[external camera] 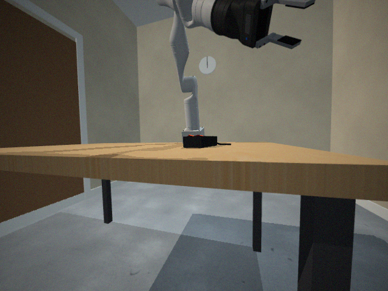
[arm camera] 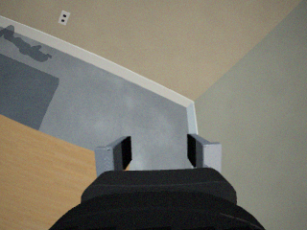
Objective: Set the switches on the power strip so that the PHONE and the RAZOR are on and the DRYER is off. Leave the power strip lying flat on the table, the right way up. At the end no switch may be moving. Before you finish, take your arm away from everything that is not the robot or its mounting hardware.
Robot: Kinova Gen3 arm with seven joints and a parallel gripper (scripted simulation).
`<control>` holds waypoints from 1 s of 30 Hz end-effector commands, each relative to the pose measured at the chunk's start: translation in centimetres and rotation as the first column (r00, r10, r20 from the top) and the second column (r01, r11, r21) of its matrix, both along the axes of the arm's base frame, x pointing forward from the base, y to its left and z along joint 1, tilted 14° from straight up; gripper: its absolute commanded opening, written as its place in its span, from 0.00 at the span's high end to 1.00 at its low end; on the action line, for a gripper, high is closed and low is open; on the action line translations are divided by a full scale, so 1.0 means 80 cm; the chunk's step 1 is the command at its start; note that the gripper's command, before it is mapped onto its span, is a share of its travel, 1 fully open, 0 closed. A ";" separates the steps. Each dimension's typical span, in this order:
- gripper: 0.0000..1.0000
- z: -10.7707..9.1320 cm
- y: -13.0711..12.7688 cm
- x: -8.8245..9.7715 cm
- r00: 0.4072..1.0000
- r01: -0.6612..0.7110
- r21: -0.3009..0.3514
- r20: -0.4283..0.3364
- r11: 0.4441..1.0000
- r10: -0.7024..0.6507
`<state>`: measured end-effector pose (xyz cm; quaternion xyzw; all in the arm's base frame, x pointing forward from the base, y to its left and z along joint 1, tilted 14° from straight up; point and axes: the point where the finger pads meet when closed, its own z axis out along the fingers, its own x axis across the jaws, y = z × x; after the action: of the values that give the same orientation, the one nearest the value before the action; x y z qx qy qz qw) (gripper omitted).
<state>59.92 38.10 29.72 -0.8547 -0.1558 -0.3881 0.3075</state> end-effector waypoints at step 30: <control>0.00 -0.129 -0.127 -0.090 0.884 0.330 -0.159 -0.295 0.931 -0.364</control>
<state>53.74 27.79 18.97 -0.9363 0.0337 -0.2794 0.2100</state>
